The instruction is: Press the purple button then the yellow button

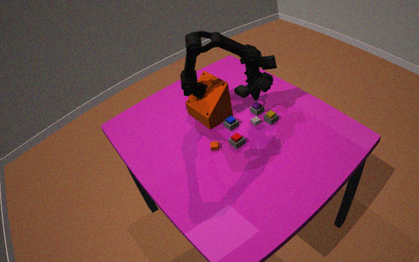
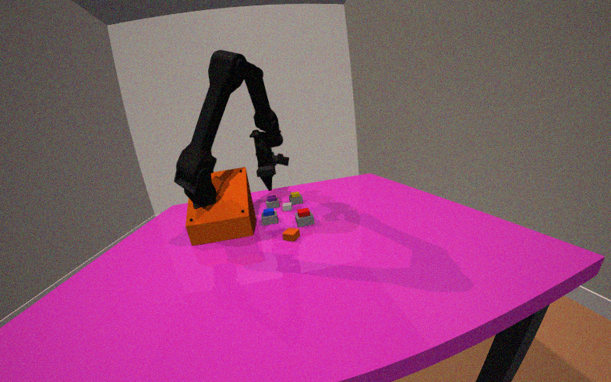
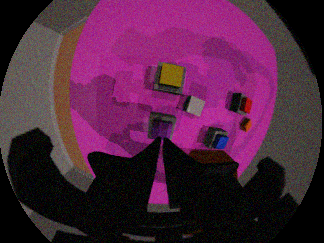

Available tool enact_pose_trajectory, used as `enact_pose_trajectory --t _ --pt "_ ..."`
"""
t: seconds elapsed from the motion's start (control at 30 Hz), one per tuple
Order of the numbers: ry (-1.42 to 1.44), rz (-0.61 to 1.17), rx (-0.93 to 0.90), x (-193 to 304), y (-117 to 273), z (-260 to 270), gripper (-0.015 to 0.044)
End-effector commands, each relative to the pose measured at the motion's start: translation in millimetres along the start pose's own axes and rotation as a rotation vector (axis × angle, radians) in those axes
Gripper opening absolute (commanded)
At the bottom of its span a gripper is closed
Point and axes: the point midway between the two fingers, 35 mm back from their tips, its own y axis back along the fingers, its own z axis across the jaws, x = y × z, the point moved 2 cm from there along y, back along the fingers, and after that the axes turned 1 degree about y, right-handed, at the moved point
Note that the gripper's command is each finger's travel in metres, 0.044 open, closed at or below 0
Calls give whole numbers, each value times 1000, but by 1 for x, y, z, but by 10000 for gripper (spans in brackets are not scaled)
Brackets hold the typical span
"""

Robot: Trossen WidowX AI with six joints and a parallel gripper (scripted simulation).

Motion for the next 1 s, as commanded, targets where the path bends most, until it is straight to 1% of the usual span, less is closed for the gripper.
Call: enact_pose_trajectory --t 0.0,0.57,0.97 --pt "7 -2 3 0 -4 0 20" --pt "6 -3 4 0 -32 -1 20" --pt "6 -3 5 0 -33 -1 20"
